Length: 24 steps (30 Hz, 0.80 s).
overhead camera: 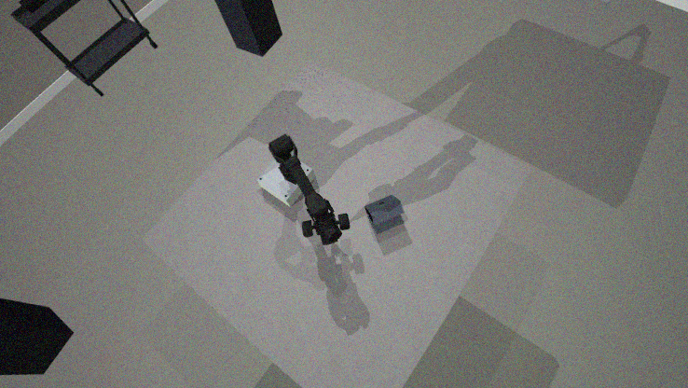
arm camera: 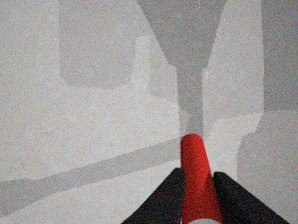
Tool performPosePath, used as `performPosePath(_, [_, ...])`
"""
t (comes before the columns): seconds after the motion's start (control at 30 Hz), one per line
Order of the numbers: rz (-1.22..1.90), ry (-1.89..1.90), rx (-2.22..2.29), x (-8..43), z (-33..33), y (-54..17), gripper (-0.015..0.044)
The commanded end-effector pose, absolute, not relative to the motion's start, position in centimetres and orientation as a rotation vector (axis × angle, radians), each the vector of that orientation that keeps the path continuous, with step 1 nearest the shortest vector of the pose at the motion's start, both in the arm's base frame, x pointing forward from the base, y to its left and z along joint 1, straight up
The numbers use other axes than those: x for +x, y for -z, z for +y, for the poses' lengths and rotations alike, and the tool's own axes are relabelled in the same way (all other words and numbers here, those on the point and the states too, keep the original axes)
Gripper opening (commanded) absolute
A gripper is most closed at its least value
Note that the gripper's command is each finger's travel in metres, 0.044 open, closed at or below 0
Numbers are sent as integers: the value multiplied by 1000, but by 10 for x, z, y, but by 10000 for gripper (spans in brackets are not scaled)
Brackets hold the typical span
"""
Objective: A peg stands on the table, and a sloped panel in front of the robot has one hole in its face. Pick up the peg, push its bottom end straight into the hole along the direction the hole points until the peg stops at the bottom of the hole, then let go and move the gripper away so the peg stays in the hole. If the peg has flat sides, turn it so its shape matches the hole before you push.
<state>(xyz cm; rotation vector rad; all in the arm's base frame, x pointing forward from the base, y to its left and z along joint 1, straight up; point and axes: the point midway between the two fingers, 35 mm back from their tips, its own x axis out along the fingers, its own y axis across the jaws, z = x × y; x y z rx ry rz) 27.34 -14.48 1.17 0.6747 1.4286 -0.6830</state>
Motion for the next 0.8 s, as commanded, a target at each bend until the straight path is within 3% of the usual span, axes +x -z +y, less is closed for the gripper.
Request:
performPosePath(0.0, [1428,683,675,274,-145,-12,13])
performPosePath(0.77, [1436,683,681,274,-145,-91,0])
